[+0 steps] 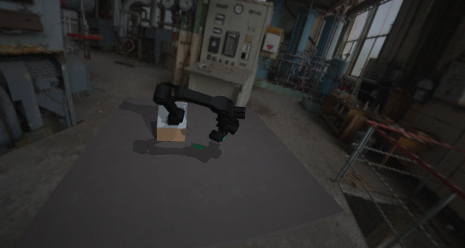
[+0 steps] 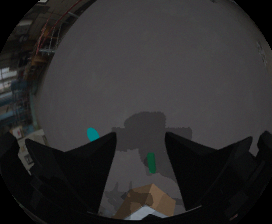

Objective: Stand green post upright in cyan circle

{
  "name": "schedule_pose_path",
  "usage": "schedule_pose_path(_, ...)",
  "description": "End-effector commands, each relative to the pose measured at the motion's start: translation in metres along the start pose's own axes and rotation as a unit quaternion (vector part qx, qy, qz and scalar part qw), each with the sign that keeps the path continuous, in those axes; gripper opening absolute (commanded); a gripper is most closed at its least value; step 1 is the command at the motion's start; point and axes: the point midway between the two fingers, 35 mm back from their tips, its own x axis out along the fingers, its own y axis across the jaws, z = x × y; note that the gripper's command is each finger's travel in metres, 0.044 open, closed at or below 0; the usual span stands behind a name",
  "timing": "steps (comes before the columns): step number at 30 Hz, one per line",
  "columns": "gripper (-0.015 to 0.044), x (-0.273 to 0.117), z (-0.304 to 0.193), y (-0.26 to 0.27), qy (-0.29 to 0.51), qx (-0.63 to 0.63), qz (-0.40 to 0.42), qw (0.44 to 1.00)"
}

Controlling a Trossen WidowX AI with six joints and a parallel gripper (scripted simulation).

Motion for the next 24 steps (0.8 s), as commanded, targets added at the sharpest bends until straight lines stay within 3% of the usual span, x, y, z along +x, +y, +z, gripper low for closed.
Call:
schedule_pose_path(1,0.0233,0.009,-0.027,0.011,0.028,-0.013,-0.025,0.999)
schedule_pose_path(16,0.0233,0.022,-0.125,0.019,0.045,-0.088,-0.154,0.983)
schedule_pose_path(24,0.0233,0.037,-0.132,0.017,0.042,-0.097,-0.162,0.981)
